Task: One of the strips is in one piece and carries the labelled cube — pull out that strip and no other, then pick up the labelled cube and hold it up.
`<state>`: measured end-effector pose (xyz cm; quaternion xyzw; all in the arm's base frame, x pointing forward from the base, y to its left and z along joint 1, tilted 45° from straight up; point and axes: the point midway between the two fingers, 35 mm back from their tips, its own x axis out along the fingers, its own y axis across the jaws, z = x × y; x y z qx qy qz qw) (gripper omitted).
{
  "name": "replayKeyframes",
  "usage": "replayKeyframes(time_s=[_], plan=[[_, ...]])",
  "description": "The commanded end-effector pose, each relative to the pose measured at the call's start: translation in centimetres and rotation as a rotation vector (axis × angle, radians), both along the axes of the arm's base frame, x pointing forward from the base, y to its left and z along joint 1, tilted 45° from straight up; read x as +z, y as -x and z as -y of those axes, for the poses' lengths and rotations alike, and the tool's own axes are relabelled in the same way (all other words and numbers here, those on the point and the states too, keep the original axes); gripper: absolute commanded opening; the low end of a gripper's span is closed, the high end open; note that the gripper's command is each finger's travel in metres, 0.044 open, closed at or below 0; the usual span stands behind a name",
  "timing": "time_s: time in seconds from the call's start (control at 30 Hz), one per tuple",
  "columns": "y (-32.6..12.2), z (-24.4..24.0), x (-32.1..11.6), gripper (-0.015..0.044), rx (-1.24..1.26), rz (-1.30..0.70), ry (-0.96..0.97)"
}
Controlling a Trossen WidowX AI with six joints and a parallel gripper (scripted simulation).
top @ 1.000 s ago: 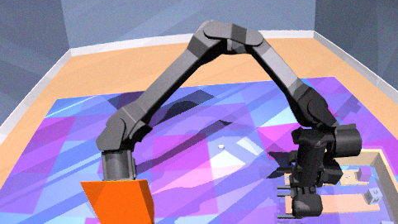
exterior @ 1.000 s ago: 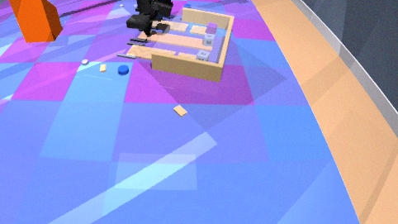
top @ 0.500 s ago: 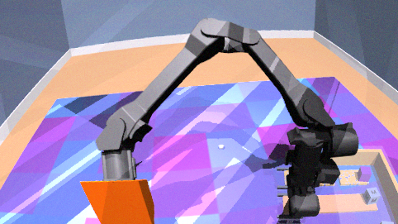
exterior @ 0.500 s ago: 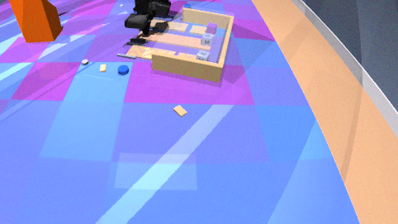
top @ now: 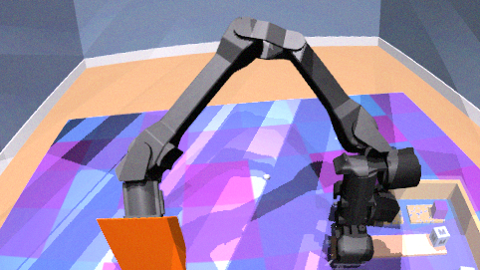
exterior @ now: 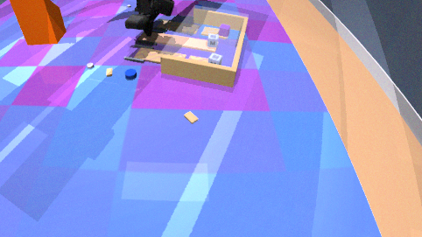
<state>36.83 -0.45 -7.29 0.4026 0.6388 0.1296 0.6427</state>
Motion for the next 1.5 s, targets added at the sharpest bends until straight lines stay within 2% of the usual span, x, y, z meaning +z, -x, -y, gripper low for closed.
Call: replayKeyframes(time_s=[0.0,1.47], plan=[[1.1,-1.0,-0.2,0.0,0.012,-0.023,-0.01],[7.1,-3.3,0.9,0.0,0.012,-0.026,-0.011]])
